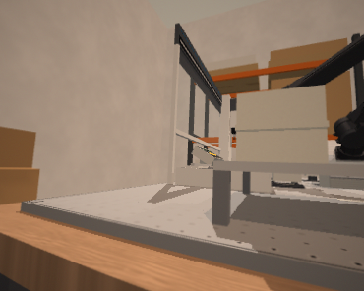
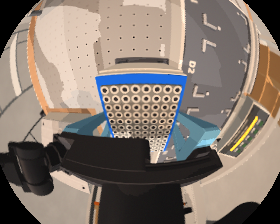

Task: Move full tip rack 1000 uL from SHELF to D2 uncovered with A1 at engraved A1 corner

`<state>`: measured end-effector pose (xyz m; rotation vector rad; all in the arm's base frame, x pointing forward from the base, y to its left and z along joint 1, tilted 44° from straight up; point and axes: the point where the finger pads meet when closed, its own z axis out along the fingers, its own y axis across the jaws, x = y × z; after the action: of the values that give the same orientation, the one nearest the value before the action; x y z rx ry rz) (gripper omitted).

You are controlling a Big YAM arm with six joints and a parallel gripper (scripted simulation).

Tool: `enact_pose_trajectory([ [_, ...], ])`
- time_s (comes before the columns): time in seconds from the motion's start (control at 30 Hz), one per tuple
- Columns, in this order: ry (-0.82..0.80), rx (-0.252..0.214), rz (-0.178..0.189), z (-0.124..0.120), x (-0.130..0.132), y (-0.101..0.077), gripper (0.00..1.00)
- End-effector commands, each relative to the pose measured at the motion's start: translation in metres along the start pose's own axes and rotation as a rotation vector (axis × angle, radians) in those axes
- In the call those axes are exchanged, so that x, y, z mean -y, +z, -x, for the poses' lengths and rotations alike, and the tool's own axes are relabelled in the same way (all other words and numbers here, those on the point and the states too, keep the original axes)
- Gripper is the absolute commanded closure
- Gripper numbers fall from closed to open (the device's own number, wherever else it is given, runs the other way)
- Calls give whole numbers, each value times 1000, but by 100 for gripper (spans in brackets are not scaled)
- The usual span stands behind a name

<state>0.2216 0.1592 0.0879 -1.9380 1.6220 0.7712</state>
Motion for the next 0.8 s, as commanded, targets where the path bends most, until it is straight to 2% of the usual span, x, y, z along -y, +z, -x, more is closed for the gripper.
enact_pose_trajectory([
  [0.0,-15,5,-29,9,11,-4,100],
  [0.77,-6,3,-29,5,11,-6,100],
])
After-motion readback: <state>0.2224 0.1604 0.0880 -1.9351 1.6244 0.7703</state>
